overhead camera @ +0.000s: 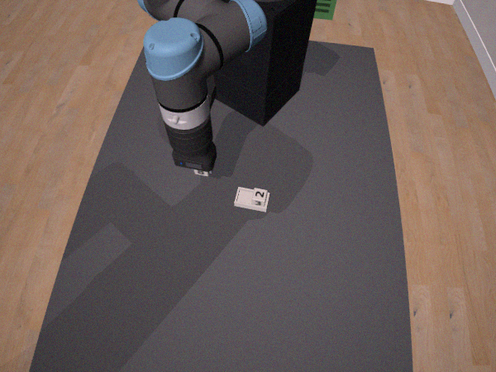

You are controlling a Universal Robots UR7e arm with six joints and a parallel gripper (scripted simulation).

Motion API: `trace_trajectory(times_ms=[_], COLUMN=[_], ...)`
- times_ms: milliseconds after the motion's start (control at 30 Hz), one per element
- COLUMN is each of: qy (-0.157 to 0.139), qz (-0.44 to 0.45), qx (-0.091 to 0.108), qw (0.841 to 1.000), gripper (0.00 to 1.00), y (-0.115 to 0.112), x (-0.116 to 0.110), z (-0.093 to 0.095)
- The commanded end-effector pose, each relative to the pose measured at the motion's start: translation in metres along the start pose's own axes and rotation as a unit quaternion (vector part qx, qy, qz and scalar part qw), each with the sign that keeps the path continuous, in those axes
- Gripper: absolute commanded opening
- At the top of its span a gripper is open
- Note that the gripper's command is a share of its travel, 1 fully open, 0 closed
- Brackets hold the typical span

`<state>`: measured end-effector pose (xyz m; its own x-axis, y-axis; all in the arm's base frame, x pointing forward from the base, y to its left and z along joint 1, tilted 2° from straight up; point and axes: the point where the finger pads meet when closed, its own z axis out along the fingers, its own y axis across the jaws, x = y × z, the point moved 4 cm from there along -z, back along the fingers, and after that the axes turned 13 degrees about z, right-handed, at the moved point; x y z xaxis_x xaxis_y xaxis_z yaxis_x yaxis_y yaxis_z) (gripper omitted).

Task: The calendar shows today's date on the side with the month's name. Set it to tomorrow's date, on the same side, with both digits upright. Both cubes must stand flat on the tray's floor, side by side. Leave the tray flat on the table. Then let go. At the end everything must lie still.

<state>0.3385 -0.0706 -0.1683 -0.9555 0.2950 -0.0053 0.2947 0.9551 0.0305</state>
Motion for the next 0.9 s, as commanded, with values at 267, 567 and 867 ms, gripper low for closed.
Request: trace_trajectory(times_ms=[267, 567, 867], qy=[-0.001, -0.001, -0.001], qz=[0.000, -0.004, -0.004], qx=[0.000, 0.000, 0.000], qw=[1.000, 1.000, 1.000], gripper=[0.57, 0.57, 0.57], y=[0.000, 0.000, 0.000], x=[0.000, 0.000, 0.000], z=[0.000, 0.010, 0.033])
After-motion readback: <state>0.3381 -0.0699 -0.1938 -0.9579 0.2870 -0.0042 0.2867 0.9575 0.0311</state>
